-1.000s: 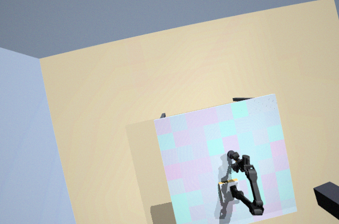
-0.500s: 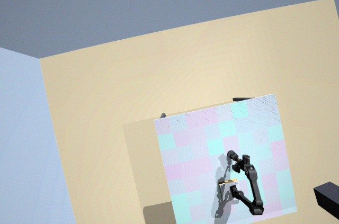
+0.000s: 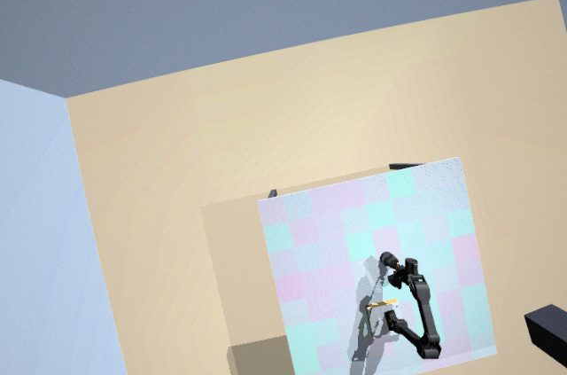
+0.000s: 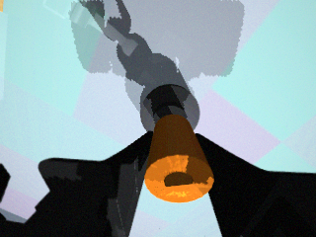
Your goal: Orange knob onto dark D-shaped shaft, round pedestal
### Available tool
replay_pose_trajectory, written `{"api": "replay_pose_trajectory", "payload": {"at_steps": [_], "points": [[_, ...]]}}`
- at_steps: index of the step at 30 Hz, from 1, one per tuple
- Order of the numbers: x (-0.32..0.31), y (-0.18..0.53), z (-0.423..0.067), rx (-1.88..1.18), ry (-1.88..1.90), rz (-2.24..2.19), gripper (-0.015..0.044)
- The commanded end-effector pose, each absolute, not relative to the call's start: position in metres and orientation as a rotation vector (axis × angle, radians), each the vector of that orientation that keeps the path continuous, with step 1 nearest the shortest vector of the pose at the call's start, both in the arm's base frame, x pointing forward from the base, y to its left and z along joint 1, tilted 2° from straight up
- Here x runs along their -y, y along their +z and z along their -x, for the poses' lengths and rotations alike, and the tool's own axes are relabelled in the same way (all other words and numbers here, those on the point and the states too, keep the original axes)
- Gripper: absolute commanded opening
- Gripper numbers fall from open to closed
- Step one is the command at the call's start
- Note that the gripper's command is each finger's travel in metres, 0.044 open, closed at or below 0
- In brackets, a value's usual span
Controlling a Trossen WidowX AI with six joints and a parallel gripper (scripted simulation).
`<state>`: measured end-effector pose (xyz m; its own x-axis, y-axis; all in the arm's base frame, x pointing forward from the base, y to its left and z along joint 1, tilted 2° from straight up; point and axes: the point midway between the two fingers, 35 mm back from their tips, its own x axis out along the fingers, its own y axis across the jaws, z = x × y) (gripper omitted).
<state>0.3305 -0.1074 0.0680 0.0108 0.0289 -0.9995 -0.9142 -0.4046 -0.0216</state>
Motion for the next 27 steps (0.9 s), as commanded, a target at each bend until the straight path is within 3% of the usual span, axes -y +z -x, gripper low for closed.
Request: {"api": "replay_pose_trajectory", "payload": {"at_steps": [1, 27], "points": [[0.1086, 0.0674, -0.3315, -0.951, 1.507, 1.504, 0.0], [0.1068, 0.0692, -0.3257, -0.813, 1.648, 1.65, 0.0]]}}
